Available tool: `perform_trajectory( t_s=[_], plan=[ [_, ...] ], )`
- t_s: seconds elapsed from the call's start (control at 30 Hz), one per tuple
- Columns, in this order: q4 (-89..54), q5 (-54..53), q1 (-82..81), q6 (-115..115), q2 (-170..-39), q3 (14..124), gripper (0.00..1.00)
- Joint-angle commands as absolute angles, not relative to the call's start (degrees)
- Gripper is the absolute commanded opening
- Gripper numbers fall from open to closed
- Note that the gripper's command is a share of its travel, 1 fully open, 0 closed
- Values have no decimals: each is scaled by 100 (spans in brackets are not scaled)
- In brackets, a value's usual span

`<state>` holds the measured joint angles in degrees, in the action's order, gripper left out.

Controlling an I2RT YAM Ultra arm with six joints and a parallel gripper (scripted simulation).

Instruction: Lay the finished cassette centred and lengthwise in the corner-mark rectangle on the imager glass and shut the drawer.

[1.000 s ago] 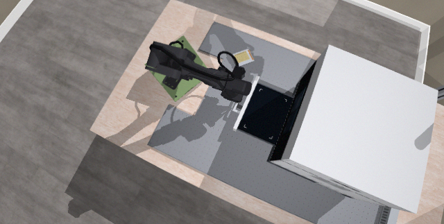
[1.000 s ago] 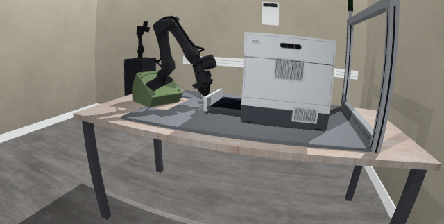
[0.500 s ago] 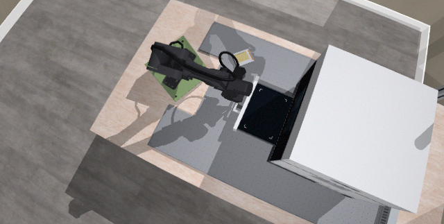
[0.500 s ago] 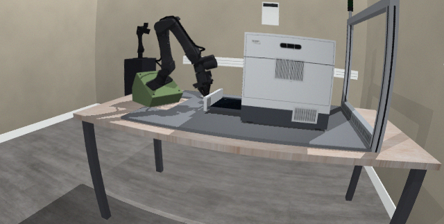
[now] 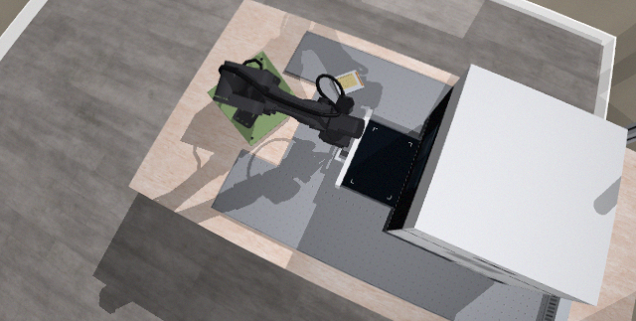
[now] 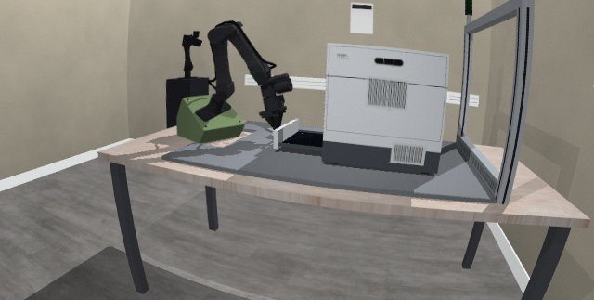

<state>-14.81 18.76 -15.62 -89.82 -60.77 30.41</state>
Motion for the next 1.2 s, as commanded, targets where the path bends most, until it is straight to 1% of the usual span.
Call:
perform_trajectory(
  t_s=[0.0,0.9,0.93,1.17],
  plan=[
    [-1682,1791,-1533,-8911,-6183,3205,0],
    [-1682,1791,-1533,-8911,-6183,3205,0],
    [-1682,1791,-1533,-8911,-6183,3205,35],
    [-1613,1837,-1563,-8953,-6087,3091,35]
  ],
)
